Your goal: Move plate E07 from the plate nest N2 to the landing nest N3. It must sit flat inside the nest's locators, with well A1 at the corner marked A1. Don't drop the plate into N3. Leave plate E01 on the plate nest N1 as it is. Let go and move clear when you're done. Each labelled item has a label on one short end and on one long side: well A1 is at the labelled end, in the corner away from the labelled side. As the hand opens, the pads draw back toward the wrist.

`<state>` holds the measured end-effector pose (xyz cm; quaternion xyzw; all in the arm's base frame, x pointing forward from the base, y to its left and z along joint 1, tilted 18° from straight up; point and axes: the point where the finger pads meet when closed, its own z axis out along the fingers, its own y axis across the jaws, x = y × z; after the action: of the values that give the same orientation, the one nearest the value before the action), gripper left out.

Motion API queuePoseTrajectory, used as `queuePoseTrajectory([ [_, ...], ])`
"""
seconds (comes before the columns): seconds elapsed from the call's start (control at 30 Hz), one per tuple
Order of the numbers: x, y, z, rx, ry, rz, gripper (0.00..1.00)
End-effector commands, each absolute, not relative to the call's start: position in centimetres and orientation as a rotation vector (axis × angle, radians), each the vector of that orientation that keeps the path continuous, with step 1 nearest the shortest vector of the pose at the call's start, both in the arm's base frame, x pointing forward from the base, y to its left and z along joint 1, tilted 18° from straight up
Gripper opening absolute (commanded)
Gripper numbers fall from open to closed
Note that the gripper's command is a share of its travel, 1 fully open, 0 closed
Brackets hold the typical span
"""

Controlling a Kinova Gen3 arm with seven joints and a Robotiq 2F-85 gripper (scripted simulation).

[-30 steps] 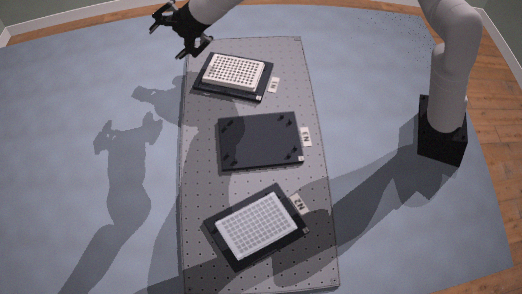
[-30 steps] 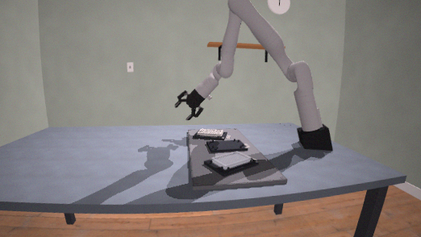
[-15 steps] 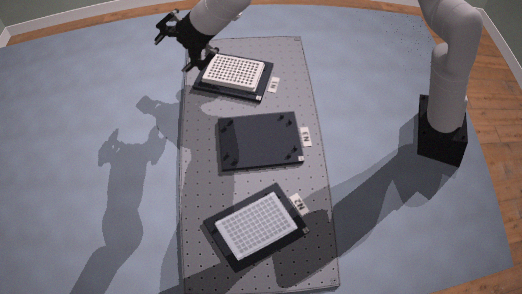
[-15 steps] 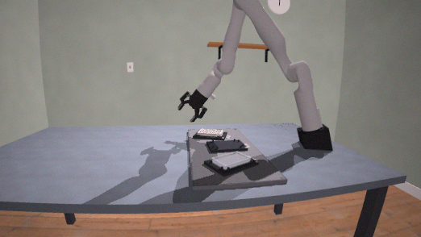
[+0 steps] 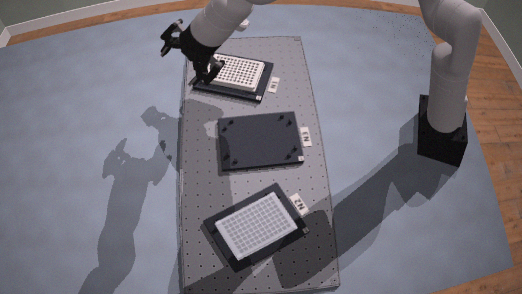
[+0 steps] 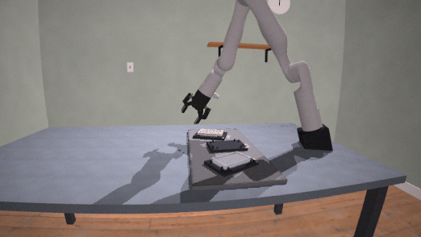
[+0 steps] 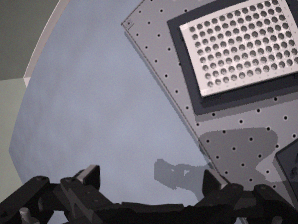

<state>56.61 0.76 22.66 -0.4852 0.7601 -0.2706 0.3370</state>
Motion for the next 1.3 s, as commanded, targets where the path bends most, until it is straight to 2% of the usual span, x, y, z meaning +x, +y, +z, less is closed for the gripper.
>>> queuePoseTrajectory([
  [0.0,56.3,2.9,22.6,-1.281,1.979,-0.685,1.00],
  [1.27,50.2,11.6,18.5,-1.148,2.327,-0.484,1.00],
])
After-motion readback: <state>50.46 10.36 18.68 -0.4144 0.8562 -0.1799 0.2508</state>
